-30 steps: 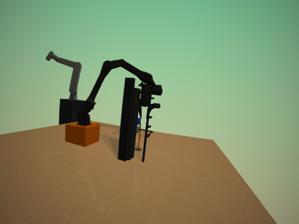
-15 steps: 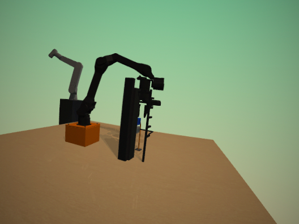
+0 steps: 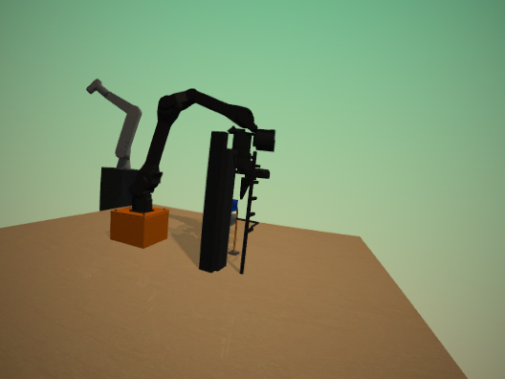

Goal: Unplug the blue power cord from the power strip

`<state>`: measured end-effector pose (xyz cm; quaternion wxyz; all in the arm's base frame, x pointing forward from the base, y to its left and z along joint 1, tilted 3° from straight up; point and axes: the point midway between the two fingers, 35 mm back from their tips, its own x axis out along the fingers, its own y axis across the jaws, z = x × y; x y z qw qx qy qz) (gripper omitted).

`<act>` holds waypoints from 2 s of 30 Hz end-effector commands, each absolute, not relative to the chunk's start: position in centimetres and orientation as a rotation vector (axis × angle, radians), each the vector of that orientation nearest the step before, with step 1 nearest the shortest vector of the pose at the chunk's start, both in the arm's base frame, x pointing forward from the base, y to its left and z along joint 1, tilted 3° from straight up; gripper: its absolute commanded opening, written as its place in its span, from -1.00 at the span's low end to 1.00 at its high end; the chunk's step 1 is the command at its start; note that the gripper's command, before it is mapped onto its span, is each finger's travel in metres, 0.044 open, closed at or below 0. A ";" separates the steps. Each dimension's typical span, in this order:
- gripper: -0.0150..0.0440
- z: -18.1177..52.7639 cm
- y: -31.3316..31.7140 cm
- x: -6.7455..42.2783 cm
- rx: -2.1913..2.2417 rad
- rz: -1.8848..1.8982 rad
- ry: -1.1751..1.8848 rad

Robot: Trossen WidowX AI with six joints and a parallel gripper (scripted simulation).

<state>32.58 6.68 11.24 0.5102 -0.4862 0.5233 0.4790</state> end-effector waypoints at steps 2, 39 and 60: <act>0.05 11.1 5.9 32.4 -1.171 1.162 1.262; -0.49 10.2 5.3 32.4 -1.169 1.154 1.261; -0.49 10.2 8.6 32.6 -1.167 1.159 1.259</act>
